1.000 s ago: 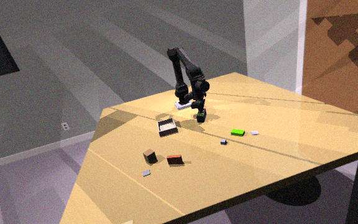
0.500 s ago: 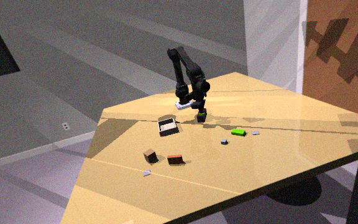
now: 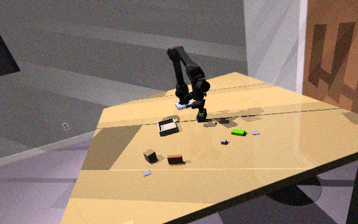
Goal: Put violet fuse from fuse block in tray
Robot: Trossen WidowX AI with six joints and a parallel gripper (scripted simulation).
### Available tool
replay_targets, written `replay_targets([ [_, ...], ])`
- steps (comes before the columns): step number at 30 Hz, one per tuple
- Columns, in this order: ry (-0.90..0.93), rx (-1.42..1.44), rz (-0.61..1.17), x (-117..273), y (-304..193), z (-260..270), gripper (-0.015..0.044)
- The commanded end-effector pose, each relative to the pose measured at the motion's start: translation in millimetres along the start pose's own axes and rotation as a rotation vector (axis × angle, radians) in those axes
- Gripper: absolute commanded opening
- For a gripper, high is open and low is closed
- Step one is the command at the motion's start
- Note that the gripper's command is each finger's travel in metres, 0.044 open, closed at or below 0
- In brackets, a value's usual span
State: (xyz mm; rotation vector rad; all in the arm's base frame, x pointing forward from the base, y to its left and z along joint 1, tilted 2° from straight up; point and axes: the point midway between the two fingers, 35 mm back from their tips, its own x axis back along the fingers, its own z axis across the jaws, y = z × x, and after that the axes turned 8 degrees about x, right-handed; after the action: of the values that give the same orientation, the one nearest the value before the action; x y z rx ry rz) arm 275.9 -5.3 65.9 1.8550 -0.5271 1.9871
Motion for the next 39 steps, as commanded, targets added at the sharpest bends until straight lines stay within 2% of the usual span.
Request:
replay_targets([
  [1, 0.001, 0.0, 0.0, 2.5, -0.1, 0.3, 0.0],
  [39, 0.001, 0.0, -0.002, 21.0, 0.0, 0.7, 0.0],
])
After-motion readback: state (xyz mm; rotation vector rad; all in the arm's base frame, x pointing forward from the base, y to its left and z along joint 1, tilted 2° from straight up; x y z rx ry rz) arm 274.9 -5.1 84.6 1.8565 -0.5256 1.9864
